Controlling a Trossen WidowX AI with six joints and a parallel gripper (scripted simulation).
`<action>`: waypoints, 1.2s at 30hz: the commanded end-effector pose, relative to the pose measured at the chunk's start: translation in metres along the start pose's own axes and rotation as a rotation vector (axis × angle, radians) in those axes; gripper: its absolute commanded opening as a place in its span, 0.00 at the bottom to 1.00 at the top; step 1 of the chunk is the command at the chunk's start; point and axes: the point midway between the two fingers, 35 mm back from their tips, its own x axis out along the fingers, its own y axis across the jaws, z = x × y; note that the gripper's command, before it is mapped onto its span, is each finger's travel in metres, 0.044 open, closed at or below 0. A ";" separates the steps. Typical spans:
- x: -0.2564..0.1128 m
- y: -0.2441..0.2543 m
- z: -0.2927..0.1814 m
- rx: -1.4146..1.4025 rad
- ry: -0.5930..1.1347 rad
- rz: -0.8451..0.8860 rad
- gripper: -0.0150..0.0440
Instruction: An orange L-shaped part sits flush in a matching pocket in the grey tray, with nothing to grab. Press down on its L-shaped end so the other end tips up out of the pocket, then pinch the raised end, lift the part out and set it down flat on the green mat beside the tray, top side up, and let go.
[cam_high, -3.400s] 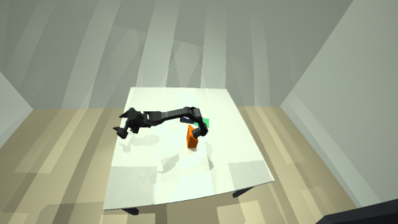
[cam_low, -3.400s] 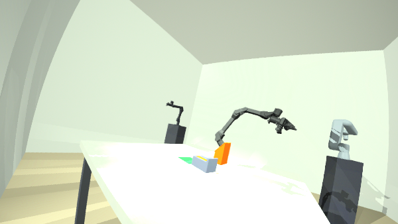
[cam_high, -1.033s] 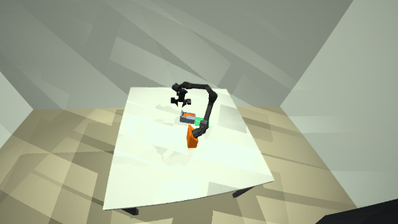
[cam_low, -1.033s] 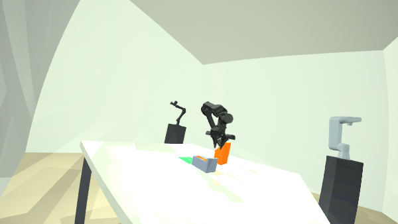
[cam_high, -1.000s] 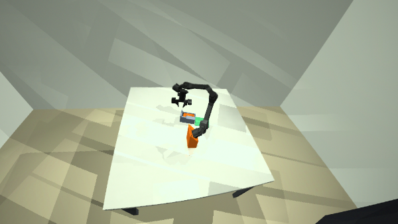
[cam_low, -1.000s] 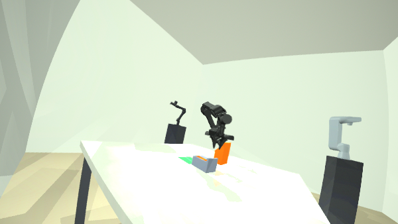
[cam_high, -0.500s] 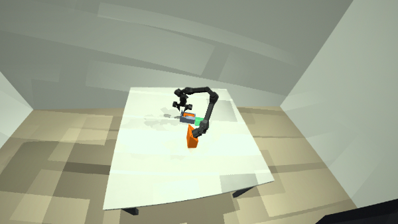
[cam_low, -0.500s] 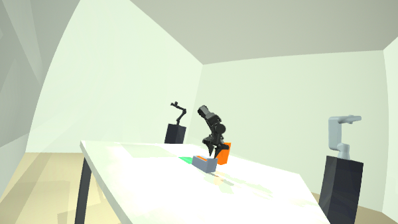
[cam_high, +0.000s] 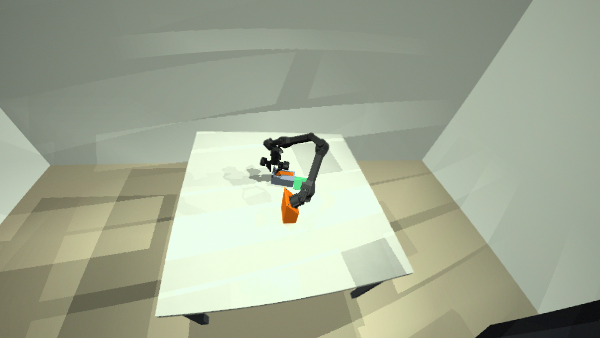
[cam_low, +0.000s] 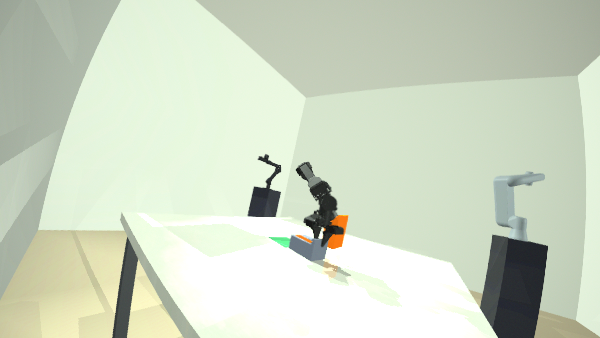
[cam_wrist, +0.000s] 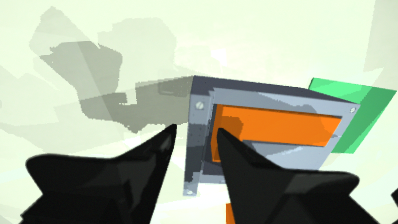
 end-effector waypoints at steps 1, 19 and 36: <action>0.007 -0.001 -0.001 -0.008 -0.001 -0.007 0.56; 0.026 -0.002 -0.001 -0.008 -0.002 -0.009 0.56; 0.023 0.002 -0.001 -0.003 -0.001 0.001 0.56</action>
